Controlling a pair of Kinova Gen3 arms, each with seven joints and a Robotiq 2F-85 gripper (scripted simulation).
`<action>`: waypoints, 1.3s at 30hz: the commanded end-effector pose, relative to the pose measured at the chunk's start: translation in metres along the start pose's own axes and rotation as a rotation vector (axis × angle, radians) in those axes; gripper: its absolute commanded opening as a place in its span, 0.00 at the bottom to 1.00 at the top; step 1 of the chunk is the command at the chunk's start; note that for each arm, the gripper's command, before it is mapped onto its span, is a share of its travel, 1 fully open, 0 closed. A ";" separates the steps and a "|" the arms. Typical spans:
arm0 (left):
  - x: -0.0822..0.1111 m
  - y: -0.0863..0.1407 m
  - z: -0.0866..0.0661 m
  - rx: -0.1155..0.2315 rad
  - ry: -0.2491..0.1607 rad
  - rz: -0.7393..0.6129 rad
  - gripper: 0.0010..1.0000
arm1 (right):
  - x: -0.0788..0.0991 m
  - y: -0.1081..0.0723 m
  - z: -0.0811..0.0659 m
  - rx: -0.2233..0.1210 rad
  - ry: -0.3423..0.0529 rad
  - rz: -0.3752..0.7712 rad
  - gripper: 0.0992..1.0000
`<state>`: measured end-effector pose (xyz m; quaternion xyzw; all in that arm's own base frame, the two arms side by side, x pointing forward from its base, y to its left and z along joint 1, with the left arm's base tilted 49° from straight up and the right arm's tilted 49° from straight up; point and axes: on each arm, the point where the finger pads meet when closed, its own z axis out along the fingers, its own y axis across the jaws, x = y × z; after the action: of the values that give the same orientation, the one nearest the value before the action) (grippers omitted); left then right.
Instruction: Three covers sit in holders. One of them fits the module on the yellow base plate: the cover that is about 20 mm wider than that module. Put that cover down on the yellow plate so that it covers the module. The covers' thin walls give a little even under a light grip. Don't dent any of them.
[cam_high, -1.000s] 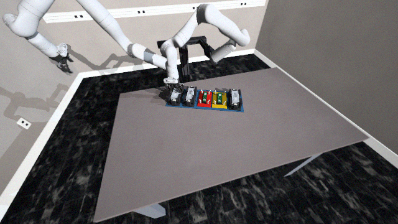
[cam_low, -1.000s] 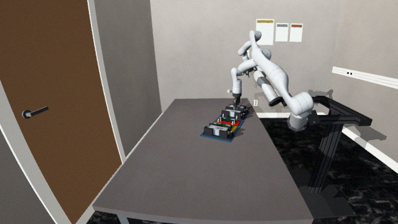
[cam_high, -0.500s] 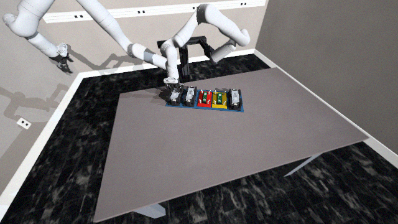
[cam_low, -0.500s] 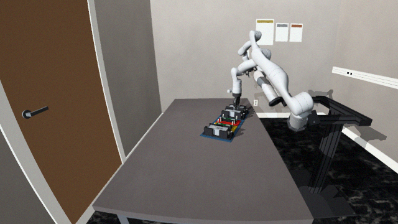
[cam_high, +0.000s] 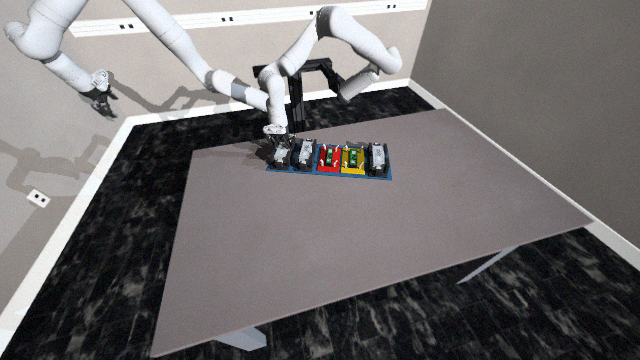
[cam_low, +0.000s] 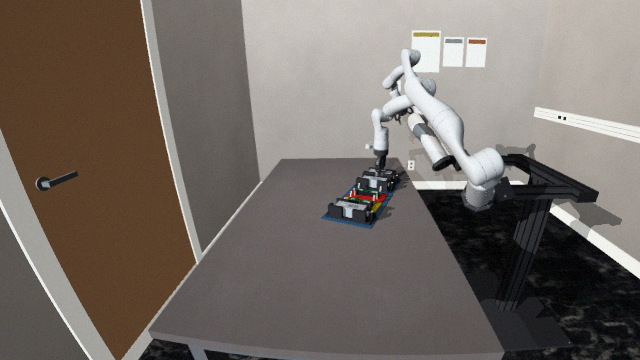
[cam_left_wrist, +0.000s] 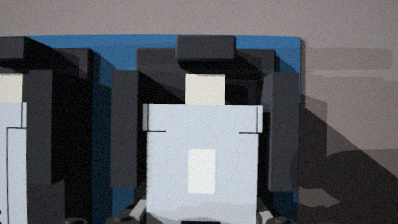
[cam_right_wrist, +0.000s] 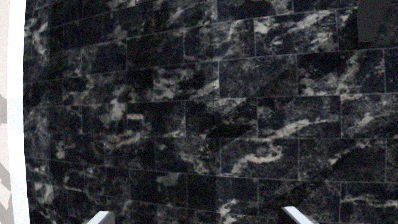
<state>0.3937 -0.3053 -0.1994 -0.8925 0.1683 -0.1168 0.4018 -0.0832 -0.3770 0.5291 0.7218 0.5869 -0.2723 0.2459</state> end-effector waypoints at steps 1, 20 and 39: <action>0.001 0.001 -0.002 -0.002 0.002 0.000 0.00 | 0.000 0.000 0.000 0.000 -0.001 0.001 1.00; 0.000 0.001 -0.032 -0.002 0.002 0.000 0.00 | 0.000 0.000 0.000 0.000 -0.001 0.001 1.00; -0.002 0.000 -0.052 0.003 -0.005 0.002 0.00 | 0.000 0.000 0.000 0.000 -0.001 0.001 1.00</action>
<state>0.3733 -0.3332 -0.1697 -0.8917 0.1669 -0.1102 0.4060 -0.0832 -0.3770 0.5291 0.7218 0.5869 -0.2723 0.2459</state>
